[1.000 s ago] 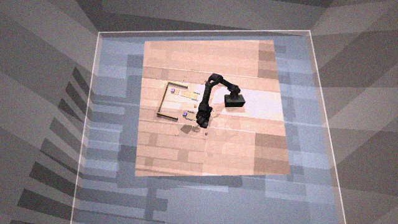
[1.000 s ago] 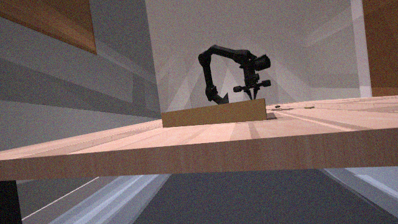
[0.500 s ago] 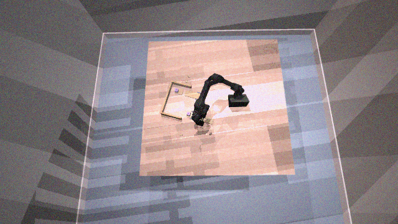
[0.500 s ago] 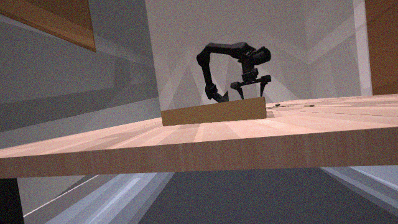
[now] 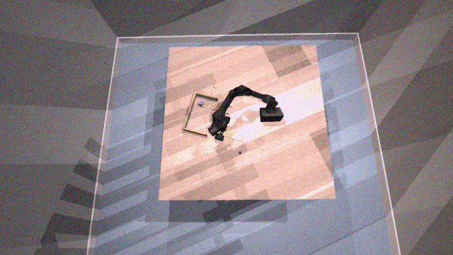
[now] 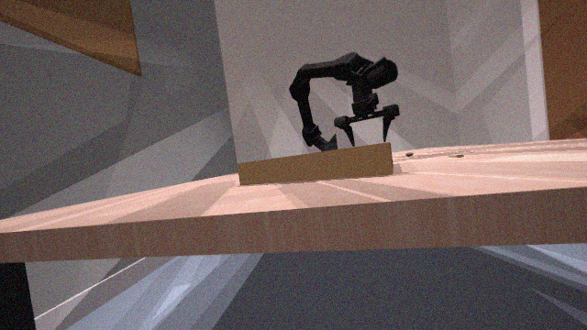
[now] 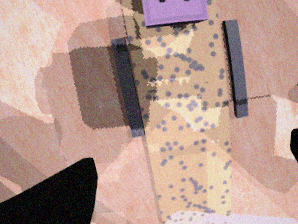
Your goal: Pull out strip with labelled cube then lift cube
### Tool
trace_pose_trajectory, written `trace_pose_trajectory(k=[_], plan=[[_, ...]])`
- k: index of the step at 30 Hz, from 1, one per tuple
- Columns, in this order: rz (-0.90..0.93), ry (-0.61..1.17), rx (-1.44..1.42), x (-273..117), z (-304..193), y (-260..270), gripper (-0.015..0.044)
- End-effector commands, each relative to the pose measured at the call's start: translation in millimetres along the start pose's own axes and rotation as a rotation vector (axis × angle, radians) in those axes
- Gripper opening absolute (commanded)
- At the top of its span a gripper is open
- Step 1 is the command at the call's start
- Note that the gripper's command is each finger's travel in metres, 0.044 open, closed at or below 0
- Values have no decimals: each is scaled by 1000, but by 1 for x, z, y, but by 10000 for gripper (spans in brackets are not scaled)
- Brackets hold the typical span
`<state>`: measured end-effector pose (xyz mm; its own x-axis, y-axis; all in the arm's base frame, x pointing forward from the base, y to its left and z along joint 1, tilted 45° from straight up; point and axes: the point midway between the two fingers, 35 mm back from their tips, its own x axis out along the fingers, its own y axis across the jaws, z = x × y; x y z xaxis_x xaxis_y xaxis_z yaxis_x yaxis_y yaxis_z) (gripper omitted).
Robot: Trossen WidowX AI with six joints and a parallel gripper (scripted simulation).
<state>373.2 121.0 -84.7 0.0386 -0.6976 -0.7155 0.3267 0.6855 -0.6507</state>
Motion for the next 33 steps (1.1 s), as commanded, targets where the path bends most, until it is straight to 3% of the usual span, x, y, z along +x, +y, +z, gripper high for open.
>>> trace_pose_trajectory(k=[1, 15, 22, 33], plan=[[-3, -3, -3, -1, 14, -1, 440], [-3, -4, -1, -6, 70, -1, 440], [-3, -5, -1, 2, 70, -1, 256], [-3, -5, -1, 20, 71, 0, 250]])
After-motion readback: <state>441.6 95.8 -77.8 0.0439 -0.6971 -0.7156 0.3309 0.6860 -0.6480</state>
